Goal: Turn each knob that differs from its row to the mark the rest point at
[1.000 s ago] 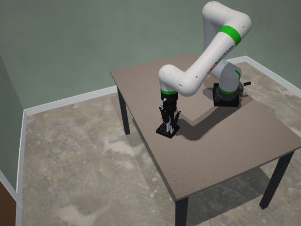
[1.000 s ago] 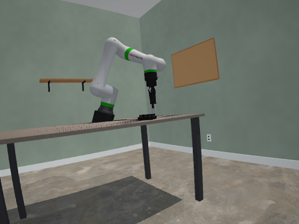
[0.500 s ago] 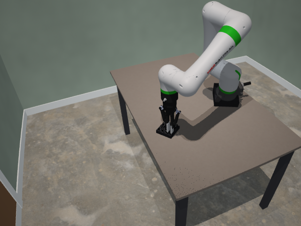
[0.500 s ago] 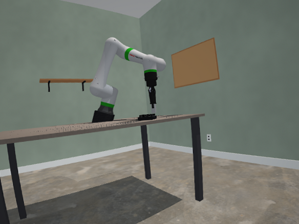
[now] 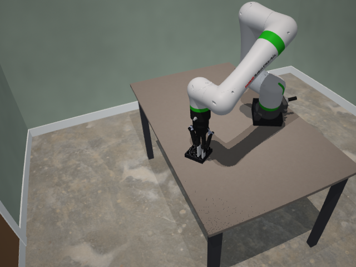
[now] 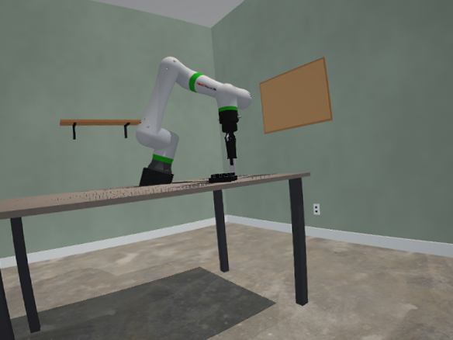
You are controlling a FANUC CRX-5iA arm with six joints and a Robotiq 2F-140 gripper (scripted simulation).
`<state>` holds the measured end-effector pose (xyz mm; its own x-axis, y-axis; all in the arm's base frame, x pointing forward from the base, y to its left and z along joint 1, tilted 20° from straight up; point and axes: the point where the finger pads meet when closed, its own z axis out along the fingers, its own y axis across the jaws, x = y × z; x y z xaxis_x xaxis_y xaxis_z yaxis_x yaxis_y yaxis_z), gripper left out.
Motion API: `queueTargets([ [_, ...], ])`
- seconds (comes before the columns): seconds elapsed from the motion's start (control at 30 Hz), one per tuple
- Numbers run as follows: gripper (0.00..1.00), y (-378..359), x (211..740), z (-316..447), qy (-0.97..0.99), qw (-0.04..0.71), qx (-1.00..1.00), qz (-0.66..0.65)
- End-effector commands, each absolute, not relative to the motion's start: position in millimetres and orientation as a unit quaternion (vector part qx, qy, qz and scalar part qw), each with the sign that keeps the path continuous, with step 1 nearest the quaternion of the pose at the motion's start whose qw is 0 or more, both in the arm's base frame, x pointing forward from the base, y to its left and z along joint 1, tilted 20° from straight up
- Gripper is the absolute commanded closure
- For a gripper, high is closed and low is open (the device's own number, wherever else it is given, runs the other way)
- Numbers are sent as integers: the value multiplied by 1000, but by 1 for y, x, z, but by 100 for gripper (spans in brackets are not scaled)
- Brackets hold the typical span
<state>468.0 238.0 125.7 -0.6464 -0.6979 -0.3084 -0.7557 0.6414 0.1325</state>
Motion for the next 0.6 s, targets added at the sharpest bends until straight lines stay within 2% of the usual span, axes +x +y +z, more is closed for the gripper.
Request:
queueTargets([
  [0.0,88,239,469,123,899,115,-404,125],
  [0.57,88,241,469,117,899,115,-404,125],
])
